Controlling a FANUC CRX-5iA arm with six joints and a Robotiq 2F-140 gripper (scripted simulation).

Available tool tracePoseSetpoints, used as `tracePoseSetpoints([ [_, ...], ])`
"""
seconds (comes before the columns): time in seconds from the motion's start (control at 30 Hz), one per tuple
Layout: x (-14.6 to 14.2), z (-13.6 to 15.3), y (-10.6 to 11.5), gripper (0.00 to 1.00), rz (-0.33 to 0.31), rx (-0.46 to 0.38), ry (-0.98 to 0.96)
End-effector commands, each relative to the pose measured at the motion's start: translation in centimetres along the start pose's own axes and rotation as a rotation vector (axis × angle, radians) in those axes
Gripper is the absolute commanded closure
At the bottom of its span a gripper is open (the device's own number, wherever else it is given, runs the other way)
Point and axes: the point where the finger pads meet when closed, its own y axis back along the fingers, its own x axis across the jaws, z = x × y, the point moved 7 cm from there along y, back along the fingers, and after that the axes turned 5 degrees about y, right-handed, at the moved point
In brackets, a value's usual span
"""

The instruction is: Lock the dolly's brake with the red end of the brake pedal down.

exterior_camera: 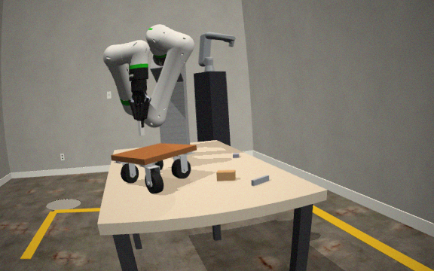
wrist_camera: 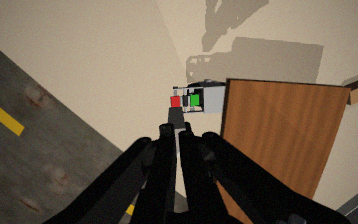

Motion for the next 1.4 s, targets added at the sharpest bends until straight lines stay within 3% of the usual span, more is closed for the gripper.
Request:
tracePoseSetpoints([
  [0.0,0.0,0.0,0.0,1.0,0.0,0.0,0.0],
  [0.93,0.0,0.0,-0.1,1.0,0.0,0.0,0.0],
  [1.37,0.0,0.0,-1.3,1.0,0.0,0.0,0.0],
])
